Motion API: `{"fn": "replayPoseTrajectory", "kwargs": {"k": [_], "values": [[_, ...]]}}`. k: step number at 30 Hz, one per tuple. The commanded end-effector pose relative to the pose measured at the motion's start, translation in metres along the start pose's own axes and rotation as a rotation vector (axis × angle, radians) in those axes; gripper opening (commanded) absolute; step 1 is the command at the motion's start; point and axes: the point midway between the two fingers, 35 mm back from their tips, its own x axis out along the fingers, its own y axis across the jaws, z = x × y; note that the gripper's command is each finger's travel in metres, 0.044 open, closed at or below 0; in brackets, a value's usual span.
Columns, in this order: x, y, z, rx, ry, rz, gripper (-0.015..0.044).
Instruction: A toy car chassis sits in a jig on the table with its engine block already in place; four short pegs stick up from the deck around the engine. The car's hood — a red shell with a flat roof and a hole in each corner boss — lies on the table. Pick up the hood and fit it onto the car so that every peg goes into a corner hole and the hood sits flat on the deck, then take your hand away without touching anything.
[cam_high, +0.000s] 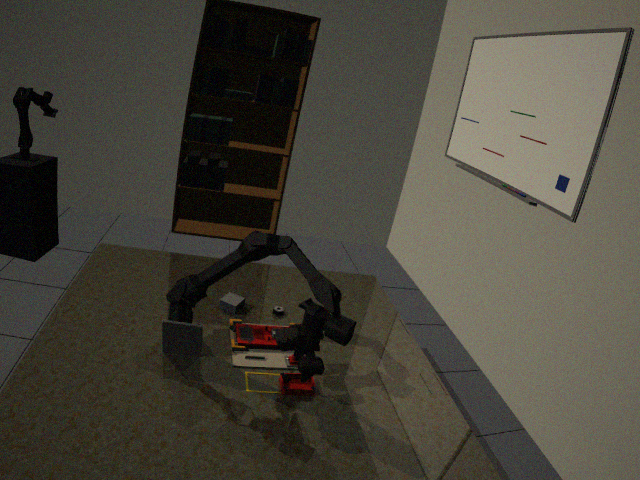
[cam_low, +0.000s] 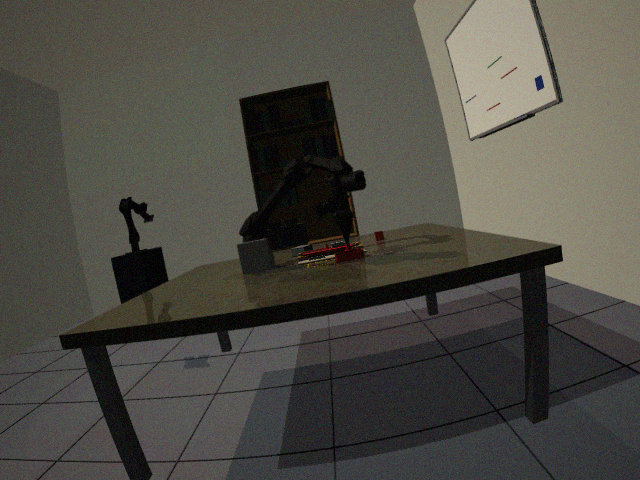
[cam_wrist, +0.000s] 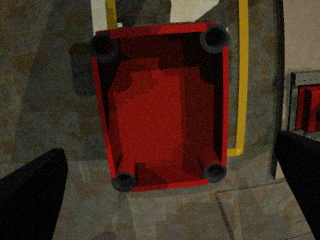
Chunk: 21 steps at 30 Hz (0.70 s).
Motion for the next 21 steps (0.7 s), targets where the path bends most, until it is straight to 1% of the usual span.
{"fn": "replayPoseTrajectory", "kwargs": {"k": [1,3,4,16,18,21], "values": [[-0.035,0.000,0.000,-0.011,0.020,0.018,0.0440],[-0.035,0.000,0.000,-0.011,0.020,0.018,0.0440],[-0.026,0.003,0.000,0.001,0.027,0.013,0.0440],[-0.025,0.004,-0.001,-0.017,0.034,0.017,0.0440],[-0.018,0.015,-0.004,-0.164,0.085,0.049,0.0440],[-0.005,0.035,-0.011,-0.494,0.186,0.140,0.0440]]}}
